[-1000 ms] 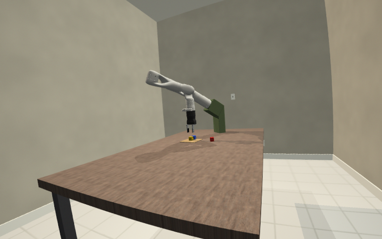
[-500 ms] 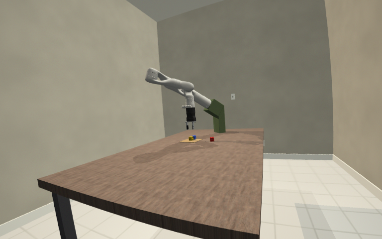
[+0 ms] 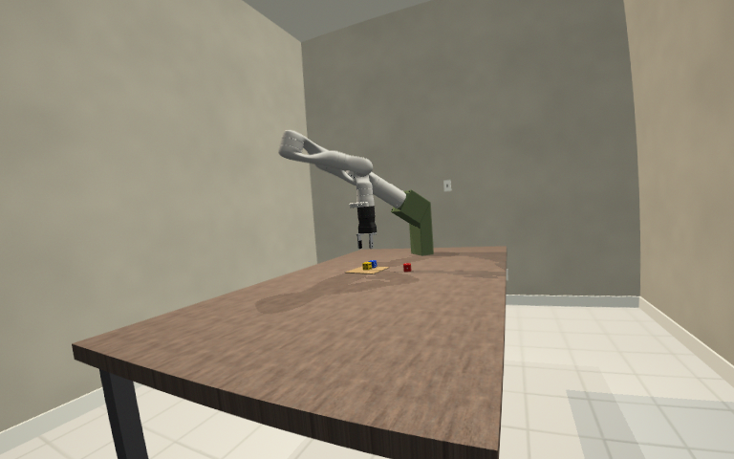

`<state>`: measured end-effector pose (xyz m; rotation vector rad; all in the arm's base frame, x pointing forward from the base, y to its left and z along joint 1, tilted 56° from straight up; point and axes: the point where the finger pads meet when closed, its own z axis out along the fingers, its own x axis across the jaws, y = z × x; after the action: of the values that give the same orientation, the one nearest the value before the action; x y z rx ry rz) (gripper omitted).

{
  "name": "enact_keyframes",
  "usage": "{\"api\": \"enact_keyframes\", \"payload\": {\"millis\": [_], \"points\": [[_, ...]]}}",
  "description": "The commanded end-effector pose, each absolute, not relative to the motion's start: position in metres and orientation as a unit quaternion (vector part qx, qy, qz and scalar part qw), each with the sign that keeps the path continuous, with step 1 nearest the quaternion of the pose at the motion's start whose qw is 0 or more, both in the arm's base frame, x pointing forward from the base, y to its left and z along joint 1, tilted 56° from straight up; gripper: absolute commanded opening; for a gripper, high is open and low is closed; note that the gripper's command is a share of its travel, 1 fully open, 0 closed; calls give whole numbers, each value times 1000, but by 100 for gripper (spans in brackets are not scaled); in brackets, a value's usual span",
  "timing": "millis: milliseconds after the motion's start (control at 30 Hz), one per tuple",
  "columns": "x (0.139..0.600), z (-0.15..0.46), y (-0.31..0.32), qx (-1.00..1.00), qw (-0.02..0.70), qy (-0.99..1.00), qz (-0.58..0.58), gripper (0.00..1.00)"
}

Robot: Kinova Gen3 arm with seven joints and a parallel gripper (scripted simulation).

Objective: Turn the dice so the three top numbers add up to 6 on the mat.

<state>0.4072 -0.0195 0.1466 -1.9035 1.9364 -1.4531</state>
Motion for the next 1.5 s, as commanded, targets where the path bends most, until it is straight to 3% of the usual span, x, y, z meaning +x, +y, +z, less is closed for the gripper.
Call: {"api": "enact_keyframes", "payload": {"millis": [0,767,1467], "points": [[407,147,-19,-618,32,628,-472,100],[409,146,-17,-603,43,643,-471,100],[417,140,-4,-496,117,729,-457,100]]}}
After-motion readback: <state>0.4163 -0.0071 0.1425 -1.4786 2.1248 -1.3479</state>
